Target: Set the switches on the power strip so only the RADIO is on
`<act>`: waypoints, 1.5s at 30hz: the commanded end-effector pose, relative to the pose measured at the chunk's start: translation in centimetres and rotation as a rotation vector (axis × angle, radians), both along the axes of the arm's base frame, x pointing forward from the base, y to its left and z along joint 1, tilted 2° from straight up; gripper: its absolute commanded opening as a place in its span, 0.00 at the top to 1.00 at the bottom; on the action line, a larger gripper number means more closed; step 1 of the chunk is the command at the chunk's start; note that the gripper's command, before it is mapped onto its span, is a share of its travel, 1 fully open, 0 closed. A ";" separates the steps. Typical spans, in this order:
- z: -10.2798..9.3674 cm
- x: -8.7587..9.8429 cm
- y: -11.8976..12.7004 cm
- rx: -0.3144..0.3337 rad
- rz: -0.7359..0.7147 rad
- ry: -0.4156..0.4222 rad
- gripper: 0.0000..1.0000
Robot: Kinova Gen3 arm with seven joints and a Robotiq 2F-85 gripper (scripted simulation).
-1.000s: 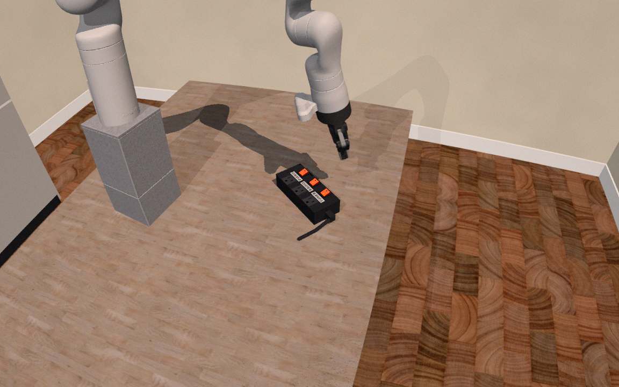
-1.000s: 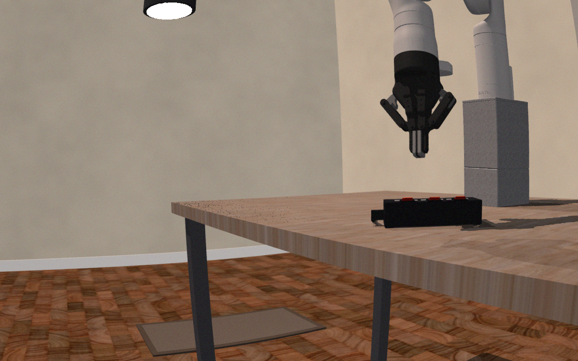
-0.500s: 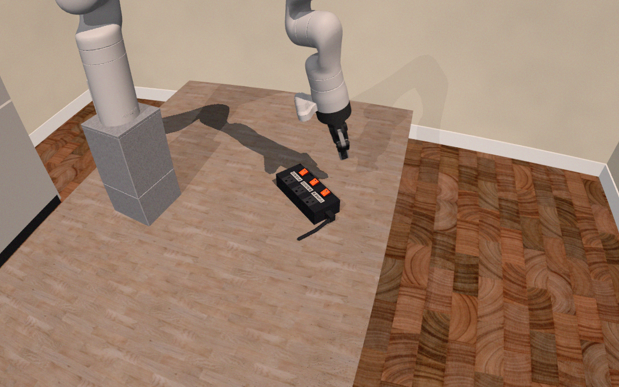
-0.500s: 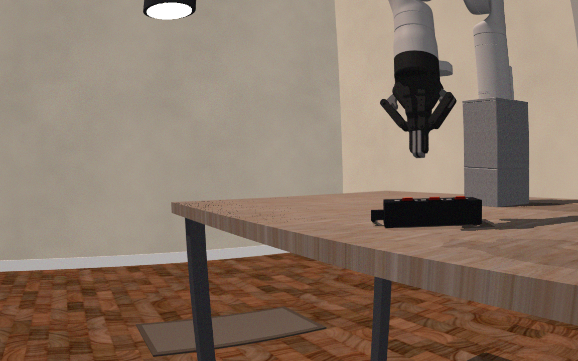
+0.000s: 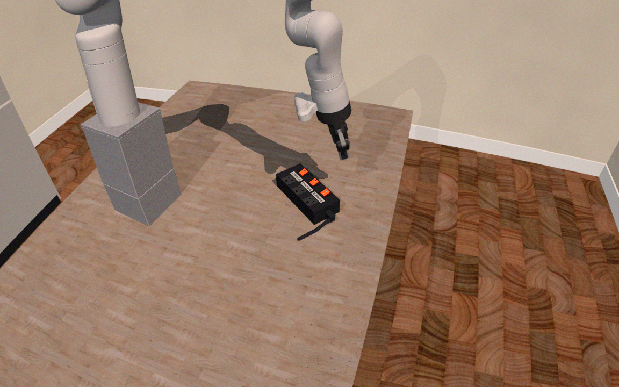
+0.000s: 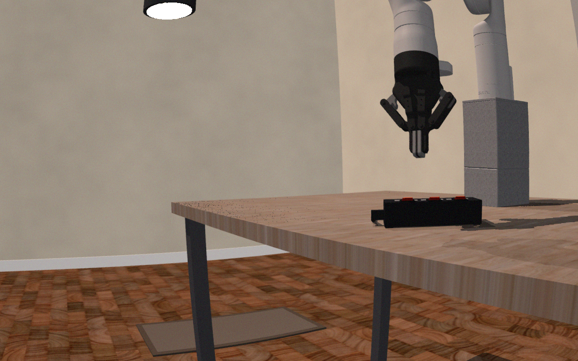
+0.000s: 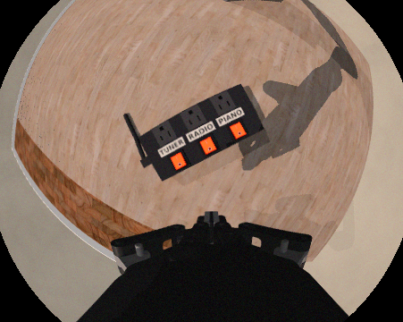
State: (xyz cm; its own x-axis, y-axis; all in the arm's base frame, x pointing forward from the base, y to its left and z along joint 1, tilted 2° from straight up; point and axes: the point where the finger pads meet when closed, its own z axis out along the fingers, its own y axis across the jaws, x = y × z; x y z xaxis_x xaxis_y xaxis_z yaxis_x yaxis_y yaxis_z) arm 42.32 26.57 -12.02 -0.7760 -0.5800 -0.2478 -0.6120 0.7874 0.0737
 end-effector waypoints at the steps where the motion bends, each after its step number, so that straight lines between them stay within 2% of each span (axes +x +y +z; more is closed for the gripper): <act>1: 0.1 -0.1 -0.3 -0.008 0.012 -0.001 0.00; 45: -0.1 -0.3 -0.2 -0.017 0.033 0.008 0.00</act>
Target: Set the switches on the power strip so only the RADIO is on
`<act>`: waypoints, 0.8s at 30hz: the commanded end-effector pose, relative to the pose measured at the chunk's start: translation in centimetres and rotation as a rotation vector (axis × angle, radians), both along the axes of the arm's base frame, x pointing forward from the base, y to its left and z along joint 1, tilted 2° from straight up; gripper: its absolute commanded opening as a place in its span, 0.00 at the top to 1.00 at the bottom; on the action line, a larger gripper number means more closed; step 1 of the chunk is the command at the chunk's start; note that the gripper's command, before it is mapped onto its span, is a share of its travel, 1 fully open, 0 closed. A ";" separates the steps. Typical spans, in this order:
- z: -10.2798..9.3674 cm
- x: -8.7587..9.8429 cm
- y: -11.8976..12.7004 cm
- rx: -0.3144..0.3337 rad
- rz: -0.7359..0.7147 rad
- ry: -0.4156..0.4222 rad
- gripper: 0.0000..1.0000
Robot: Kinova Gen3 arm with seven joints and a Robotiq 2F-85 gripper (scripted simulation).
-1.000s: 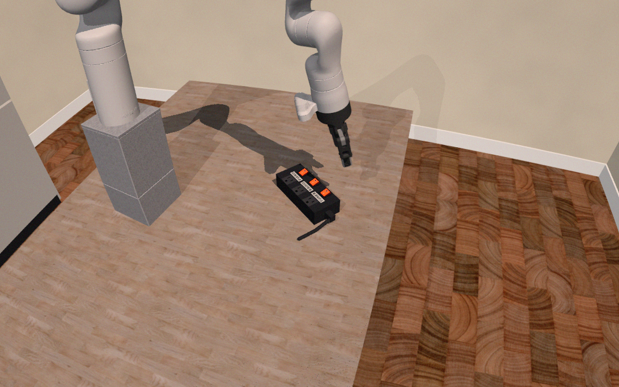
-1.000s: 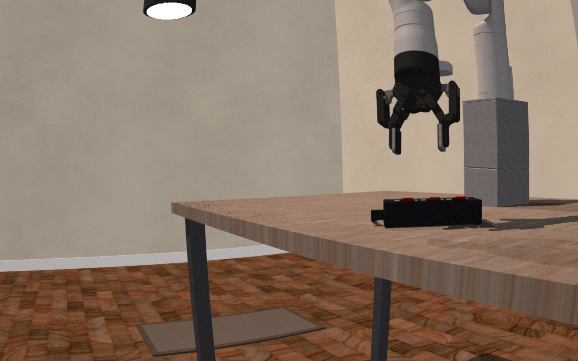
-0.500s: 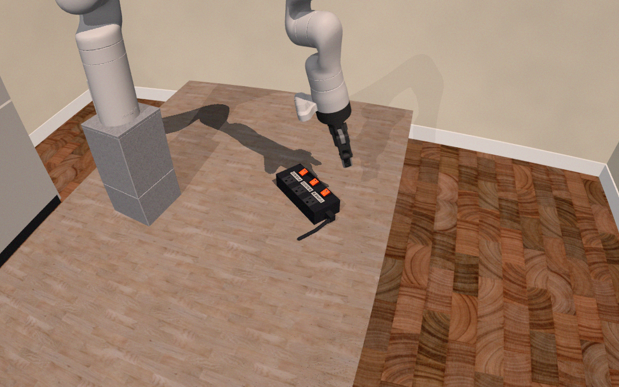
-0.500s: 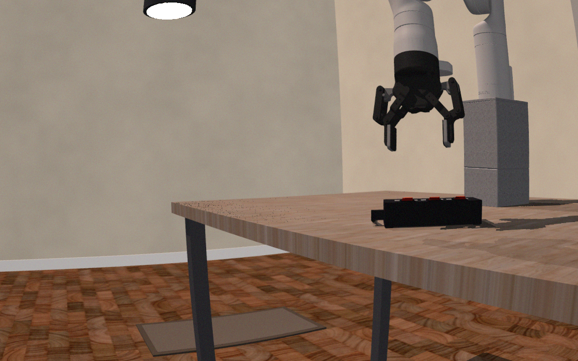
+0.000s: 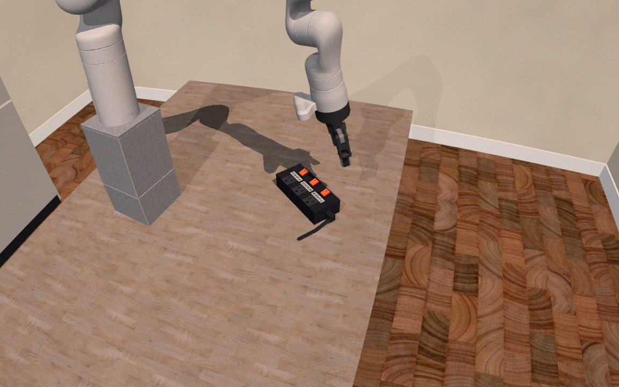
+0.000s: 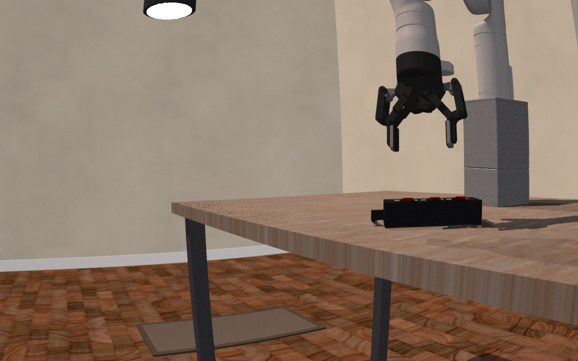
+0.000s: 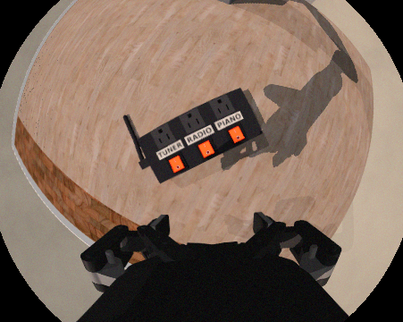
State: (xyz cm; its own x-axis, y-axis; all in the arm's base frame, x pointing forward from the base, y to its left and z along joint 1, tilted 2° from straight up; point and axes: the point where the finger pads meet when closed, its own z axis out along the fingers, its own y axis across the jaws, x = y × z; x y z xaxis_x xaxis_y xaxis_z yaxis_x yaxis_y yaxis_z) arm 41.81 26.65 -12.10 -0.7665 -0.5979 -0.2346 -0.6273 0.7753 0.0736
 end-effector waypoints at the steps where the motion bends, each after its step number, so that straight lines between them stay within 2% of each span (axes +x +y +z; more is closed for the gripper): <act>1: -0.1 0.2 -0.3 -0.008 0.012 -0.002 0.00; 24: -0.5 -0.8 -0.3 -0.035 0.076 0.027 0.00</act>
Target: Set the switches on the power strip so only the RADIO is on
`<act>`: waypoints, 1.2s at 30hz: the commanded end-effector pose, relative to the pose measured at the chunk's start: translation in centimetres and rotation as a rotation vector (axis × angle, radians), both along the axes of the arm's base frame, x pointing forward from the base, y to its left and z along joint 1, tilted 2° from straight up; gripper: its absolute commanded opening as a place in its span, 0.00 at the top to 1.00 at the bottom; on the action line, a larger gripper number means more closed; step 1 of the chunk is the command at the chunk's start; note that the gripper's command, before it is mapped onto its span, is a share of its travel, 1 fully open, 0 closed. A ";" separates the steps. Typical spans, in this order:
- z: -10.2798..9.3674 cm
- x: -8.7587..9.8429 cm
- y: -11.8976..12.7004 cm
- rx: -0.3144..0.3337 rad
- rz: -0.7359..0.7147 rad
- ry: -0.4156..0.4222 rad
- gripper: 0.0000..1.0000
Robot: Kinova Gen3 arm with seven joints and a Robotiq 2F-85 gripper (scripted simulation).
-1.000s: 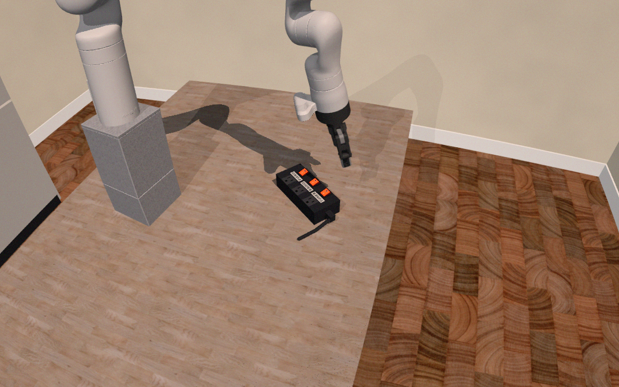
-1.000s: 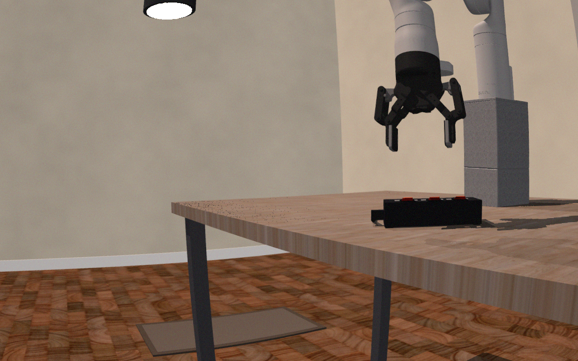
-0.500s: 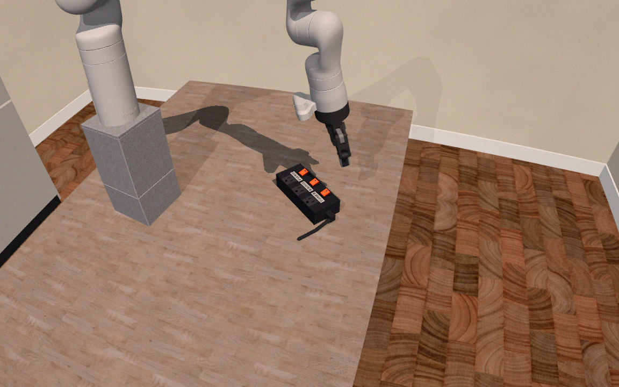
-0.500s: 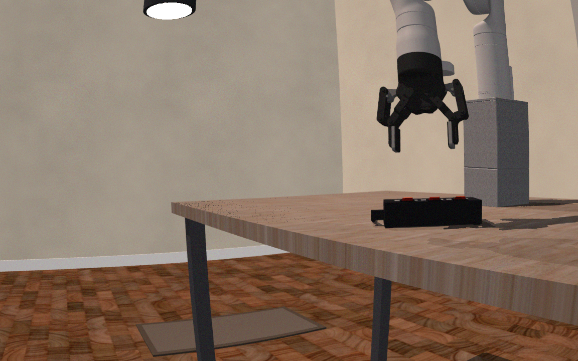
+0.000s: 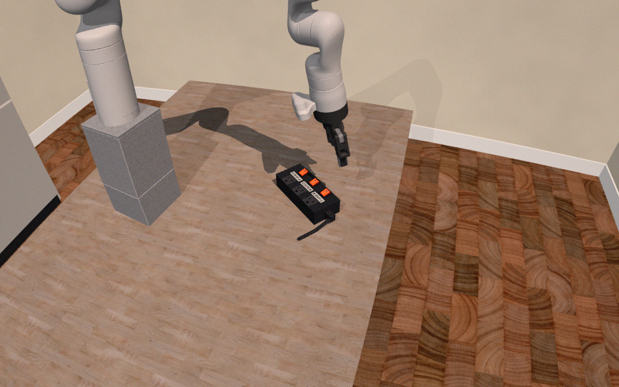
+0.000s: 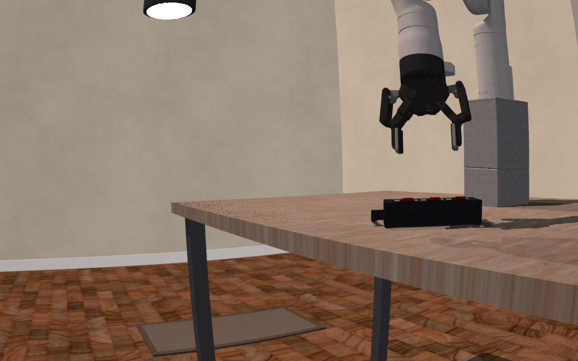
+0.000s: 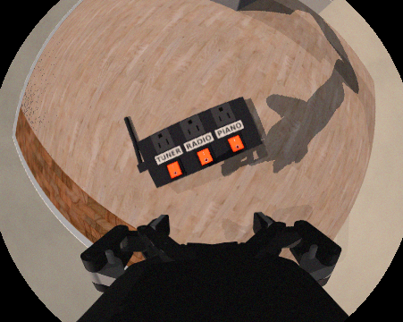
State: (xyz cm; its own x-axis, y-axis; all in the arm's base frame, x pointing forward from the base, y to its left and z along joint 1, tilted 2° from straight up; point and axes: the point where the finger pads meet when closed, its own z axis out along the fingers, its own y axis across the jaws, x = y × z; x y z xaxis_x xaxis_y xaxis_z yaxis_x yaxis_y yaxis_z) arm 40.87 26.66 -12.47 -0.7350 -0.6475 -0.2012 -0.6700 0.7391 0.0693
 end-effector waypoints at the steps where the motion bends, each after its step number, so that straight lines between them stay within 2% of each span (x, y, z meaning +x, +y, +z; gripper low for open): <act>1: -0.2 0.3 -0.5 -0.013 0.015 0.002 0.00; 5: 0.0 0.4 -0.1 -0.007 0.020 -0.004 0.00; 6: -0.3 -0.3 -0.3 -0.021 0.046 0.015 0.00; 14: -0.1 0.0 0.0 -0.015 0.049 0.006 0.00; 15: -0.4 -0.7 -0.3 -0.034 0.079 0.027 0.00; 25: -0.2 -0.4 0.0 -0.026 0.080 0.017 0.00; 26: -0.5 -1.0 -0.4 -0.051 0.111 0.036 0.00; 36: -0.3 -0.8 0.0 -0.038 0.112 0.028 0.00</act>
State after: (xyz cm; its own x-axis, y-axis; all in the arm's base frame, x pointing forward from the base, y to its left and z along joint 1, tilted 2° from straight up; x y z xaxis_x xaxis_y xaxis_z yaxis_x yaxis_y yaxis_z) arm 39.89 26.87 -12.68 -0.6689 -0.7262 -0.1589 -0.7412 0.6678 0.0682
